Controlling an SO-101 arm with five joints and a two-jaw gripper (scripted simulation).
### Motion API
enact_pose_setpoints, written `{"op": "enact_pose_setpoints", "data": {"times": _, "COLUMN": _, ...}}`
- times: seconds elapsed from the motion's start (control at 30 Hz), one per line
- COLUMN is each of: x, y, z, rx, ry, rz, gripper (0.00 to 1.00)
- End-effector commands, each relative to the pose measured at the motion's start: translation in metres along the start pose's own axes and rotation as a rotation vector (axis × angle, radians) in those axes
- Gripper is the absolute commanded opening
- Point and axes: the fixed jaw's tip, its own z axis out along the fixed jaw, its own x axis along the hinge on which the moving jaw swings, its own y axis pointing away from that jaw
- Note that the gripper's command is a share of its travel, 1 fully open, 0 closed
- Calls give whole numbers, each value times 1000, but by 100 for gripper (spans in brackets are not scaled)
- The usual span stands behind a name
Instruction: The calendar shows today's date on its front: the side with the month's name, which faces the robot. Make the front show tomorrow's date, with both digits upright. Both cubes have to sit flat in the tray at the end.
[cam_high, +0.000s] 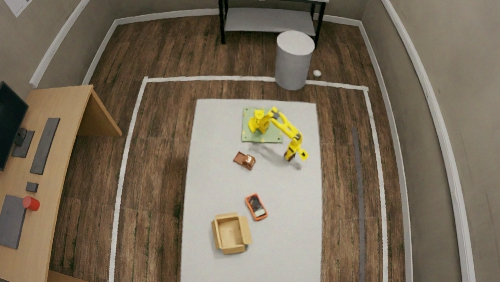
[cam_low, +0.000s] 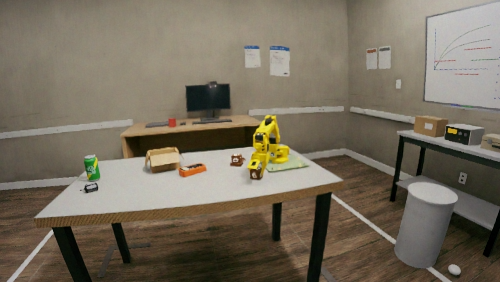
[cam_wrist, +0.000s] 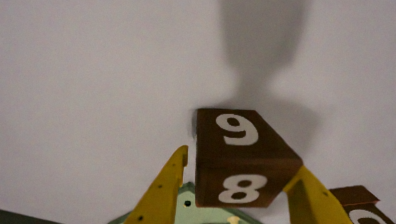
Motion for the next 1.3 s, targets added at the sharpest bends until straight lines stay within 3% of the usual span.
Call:
{"op": "enact_pose_setpoints", "data": {"times": 0.0, "x": 4, "y": 1, "z": 5, "rx": 0, "ry": 21, "rz": 1, "gripper": 35}}
{"op": "enact_pose_setpoints", "data": {"times": 1.27, "x": 4, "y": -2, "z": 5, "rx": 1, "ry": 21, "rz": 1, "gripper": 30}}
